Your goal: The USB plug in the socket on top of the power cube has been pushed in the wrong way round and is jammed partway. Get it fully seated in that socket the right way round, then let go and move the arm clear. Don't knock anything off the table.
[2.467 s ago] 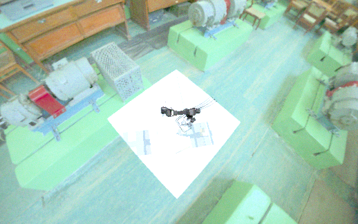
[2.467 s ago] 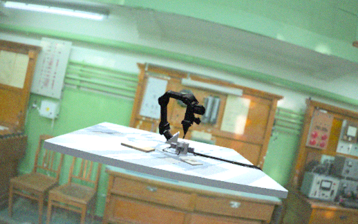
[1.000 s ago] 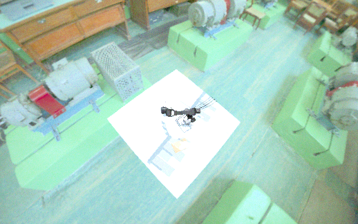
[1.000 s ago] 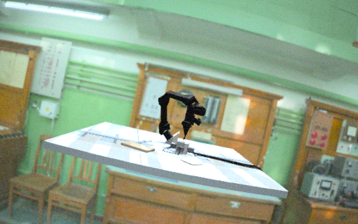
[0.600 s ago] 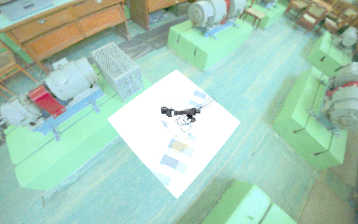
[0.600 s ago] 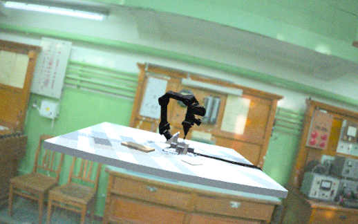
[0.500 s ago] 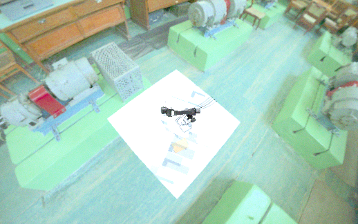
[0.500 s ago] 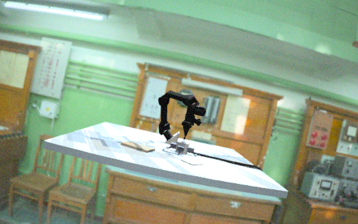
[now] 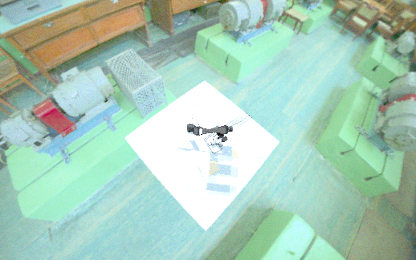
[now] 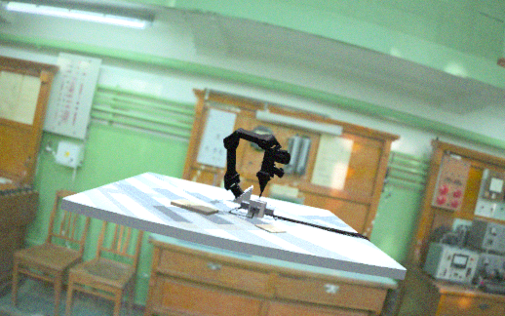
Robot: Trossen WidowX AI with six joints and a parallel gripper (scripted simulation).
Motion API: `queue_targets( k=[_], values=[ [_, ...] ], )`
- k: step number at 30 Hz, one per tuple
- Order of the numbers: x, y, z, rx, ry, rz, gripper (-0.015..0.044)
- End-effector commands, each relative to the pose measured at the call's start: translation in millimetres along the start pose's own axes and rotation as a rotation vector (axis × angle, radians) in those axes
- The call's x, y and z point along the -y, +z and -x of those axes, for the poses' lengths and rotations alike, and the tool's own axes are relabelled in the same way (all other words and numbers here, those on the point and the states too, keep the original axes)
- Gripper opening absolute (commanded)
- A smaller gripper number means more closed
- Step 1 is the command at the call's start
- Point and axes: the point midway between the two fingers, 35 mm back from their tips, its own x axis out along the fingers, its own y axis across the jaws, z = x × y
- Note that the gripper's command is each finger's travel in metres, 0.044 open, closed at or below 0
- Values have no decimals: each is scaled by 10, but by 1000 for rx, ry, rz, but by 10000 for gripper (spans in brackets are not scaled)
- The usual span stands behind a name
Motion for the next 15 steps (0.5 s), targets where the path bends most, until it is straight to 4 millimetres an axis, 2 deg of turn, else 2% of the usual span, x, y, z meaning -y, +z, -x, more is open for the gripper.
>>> queue_targets(
  k=[1, 15],
  values=[
    [2, 6, -8, -1, -2, -6, 0],
    [2, 7, -25, -1, -3, -6, 0]
  ],
)
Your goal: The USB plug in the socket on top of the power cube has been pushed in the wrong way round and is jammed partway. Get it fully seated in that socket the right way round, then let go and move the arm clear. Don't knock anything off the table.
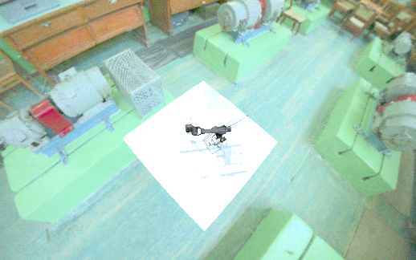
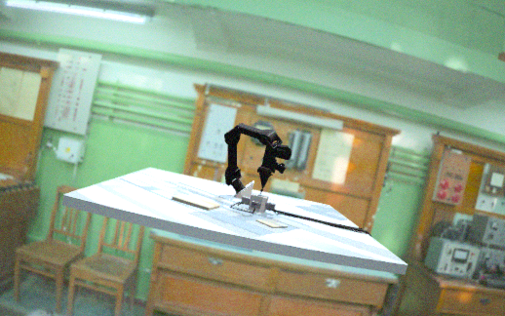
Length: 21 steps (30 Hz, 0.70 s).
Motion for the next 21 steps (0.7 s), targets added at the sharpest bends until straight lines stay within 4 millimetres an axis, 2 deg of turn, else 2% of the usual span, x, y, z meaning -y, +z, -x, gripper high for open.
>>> queue_targets(
  k=[1, 21],
  values=[
    [4, 1, -7, -1, -4, -3, 0],
    [4, 1, -31, -1, -4, -3, 0]
  ],
)
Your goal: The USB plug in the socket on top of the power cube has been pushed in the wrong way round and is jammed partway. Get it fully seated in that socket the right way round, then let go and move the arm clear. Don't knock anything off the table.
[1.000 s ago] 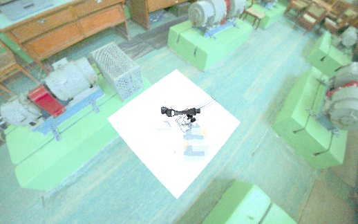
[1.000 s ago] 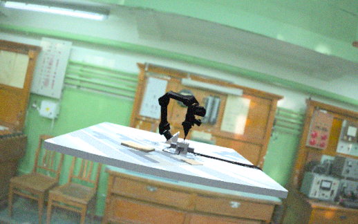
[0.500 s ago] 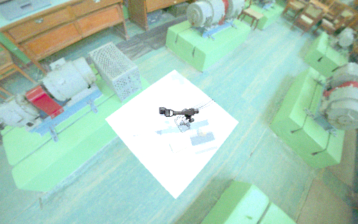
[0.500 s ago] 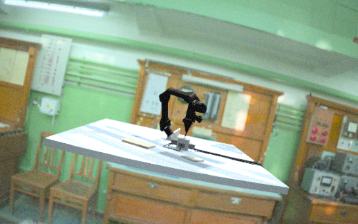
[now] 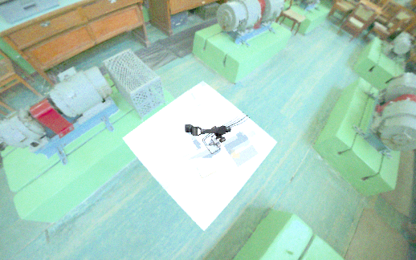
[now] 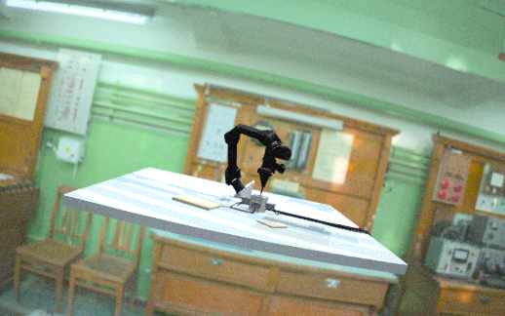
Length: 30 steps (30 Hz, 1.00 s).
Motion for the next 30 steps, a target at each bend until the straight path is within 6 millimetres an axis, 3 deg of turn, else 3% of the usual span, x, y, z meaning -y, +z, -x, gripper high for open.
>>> queue_targets(
  k=[1, 30],
  values=[
    [8, -3, -4, -1, -6, -1, 0],
    [8, -3, -38, -1, -6, -1, 0]
  ],
)
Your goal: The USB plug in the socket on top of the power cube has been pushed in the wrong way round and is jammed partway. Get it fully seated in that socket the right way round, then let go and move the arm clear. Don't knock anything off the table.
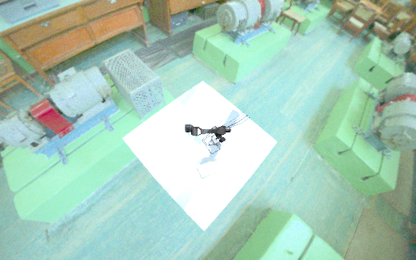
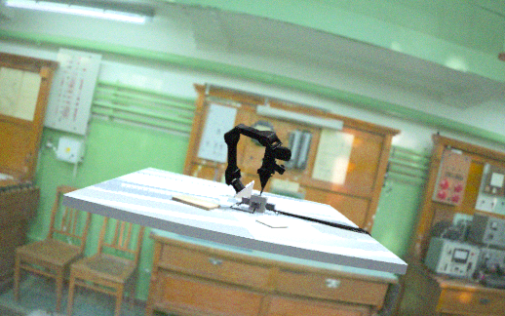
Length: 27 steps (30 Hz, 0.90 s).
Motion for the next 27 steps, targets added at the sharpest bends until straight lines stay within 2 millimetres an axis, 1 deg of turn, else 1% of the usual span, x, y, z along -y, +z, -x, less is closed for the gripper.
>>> queue_targets(
  k=[1, 27],
  values=[
    [8, -3, -4, -1, -6, 3, 0],
    [8, -3, -35, -1, -6, 3, 0]
  ],
)
